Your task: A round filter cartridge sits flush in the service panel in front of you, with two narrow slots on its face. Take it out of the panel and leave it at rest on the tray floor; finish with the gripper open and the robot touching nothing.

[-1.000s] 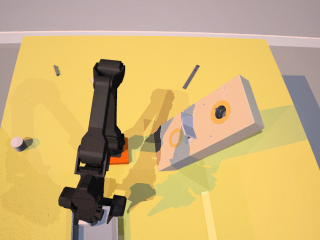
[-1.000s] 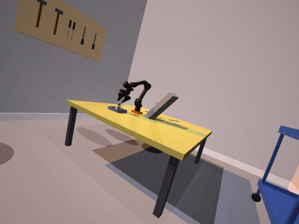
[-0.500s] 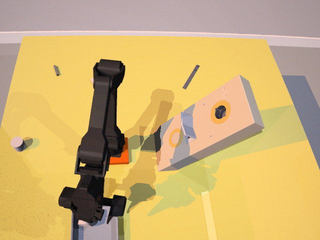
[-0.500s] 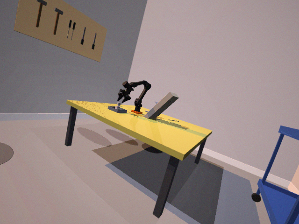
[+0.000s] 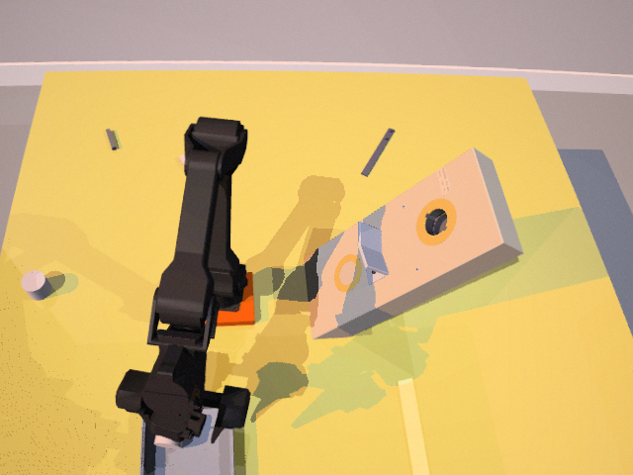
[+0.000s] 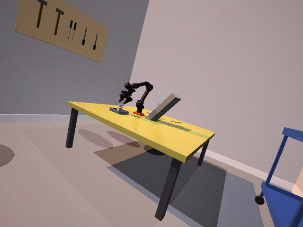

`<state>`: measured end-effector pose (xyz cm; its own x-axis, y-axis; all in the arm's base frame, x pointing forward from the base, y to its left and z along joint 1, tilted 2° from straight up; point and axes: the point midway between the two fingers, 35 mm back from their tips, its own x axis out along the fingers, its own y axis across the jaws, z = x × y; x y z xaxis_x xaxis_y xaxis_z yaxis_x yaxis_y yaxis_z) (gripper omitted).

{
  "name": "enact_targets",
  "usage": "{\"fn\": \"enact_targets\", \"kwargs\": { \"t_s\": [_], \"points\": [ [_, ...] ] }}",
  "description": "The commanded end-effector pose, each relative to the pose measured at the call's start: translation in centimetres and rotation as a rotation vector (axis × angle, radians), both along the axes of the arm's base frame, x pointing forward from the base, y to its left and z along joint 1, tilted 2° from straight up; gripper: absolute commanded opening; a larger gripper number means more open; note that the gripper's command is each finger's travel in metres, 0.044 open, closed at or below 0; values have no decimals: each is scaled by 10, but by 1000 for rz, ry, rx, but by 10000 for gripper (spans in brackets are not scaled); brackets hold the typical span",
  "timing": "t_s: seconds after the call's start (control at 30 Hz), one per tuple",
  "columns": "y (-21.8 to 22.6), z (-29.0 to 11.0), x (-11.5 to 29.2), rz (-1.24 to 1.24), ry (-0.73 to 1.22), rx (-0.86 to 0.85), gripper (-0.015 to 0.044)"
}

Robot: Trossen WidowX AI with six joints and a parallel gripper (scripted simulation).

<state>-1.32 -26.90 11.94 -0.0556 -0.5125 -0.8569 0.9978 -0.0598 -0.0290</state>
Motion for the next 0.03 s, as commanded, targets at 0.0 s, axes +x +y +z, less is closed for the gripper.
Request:
{"fn": "enact_targets", "kwargs": {
  "t_s": [0.0],
  "points": [
    [0, 0, 0, 0, 0, 1, 440]
  ]
}}
